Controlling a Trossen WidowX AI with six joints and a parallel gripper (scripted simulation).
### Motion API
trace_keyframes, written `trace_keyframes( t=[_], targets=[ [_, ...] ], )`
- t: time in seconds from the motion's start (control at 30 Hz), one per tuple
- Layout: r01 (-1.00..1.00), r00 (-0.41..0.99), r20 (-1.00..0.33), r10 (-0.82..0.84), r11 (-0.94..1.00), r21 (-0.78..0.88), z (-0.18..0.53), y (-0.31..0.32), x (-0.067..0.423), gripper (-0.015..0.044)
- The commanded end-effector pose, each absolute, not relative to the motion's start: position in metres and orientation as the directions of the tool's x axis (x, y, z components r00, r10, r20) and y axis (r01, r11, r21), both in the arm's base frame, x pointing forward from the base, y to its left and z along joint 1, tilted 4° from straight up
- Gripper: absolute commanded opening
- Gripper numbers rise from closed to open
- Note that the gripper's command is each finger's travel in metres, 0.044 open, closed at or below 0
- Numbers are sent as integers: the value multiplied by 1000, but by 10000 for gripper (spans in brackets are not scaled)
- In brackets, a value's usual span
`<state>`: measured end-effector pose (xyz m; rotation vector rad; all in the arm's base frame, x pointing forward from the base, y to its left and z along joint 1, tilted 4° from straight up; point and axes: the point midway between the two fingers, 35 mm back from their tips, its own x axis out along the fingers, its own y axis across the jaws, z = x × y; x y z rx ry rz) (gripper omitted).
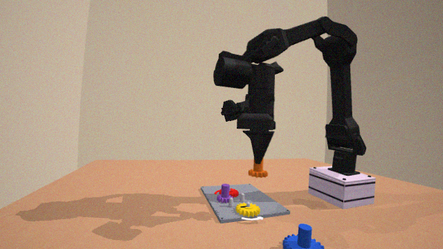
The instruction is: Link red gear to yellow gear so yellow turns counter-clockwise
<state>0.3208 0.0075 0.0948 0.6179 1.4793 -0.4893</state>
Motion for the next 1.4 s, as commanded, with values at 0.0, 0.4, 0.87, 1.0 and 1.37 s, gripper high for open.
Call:
trace_keyframes(
  t=[0.0,0.4,0.87,1.0,1.37],
  targets=[
    [648,55,-996,71,756,90,90,-1,330,0],
    [650,57,-996,69,755,90,71,-25,348,0],
    [647,57,-996,69,757,89,60,-42,359,0],
    [676,57,-996,69,731,89,60,-42,359,0],
    [860,57,-996,69,503,84,60,-42,359,0]
  ],
)
